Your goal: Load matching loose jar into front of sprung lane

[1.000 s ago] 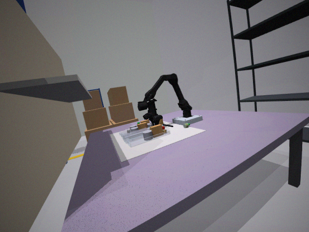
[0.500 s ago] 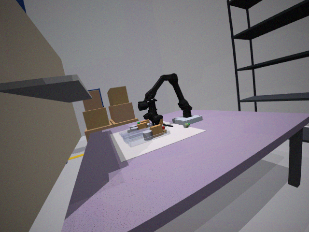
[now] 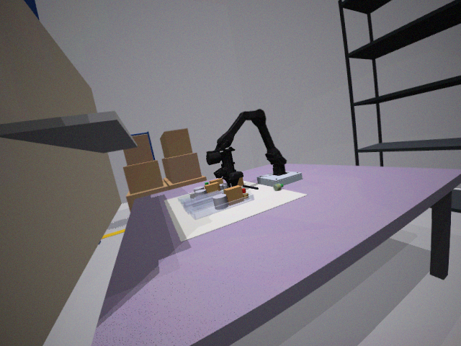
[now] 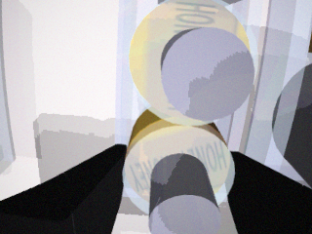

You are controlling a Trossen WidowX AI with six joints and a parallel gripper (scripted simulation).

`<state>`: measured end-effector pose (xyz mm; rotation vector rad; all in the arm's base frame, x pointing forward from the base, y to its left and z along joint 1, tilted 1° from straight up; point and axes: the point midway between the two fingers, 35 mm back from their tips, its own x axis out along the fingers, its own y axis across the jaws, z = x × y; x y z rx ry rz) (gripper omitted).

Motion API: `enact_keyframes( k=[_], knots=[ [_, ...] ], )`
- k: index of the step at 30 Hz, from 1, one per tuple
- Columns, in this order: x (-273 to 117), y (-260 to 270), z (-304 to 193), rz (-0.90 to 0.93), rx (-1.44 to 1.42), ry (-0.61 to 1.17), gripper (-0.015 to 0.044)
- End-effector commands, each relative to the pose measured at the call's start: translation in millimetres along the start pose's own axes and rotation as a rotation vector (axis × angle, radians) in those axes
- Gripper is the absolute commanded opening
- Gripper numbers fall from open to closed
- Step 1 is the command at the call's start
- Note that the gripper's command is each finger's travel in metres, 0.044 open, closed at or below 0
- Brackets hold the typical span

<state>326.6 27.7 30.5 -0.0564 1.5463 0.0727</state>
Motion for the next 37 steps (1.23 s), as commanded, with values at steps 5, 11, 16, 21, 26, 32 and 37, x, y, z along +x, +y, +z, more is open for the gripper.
enact_keyframes(
  k=[5, 11, 16, 21, 26, 32, 37],
  knots=[
    [0, 0, 0, -0.001, -0.001, 0.000, 0.0184],
    [0, 0, 0, -0.001, -0.001, 0.000, 0.0284],
    [-12, 0, 0, -0.001, -0.001, -0.001, 0.0284],
    [-20, 0, 0, -0.001, -0.001, -0.001, 0.0284],
    [-21, 0, -5, -0.001, -0.001, 0.000, 0.0284],
    [-22, 0, -25, -0.001, -0.001, 0.002, 0.0284],
    [-23, 0, -43, -0.001, -0.001, 0.003, 0.0284]
  ],
)
